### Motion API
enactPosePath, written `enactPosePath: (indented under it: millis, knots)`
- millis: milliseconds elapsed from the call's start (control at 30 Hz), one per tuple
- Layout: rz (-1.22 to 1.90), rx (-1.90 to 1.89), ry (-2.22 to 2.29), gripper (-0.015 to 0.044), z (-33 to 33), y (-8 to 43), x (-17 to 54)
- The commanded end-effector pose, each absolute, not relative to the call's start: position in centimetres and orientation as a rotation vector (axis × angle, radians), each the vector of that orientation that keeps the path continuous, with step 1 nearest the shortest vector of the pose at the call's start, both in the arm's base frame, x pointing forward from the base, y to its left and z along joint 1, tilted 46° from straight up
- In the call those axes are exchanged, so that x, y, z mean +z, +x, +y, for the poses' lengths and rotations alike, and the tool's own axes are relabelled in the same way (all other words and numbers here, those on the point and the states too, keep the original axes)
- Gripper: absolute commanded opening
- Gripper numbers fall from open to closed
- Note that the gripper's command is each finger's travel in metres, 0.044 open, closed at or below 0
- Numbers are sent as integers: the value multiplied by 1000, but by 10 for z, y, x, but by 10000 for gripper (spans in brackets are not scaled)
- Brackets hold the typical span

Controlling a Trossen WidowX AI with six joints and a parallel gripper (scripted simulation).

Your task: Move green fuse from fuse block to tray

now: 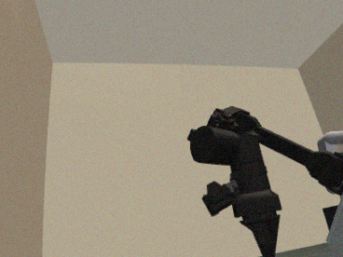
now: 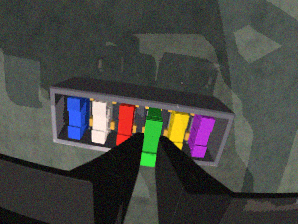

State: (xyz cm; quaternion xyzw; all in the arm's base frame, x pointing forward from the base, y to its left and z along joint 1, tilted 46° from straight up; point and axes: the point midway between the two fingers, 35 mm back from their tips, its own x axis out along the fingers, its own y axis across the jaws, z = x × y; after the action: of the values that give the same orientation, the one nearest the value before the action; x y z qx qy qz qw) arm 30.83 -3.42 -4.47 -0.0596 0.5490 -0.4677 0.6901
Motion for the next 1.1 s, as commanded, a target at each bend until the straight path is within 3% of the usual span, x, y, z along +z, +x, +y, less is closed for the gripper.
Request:
enactPosePath:
  millis: [0, 1067]
  knots:
    - [1227, -1046, -128, 0, -32, 309, -43]
    - [1227, -1045, -130, 0, -20, 309, -32]
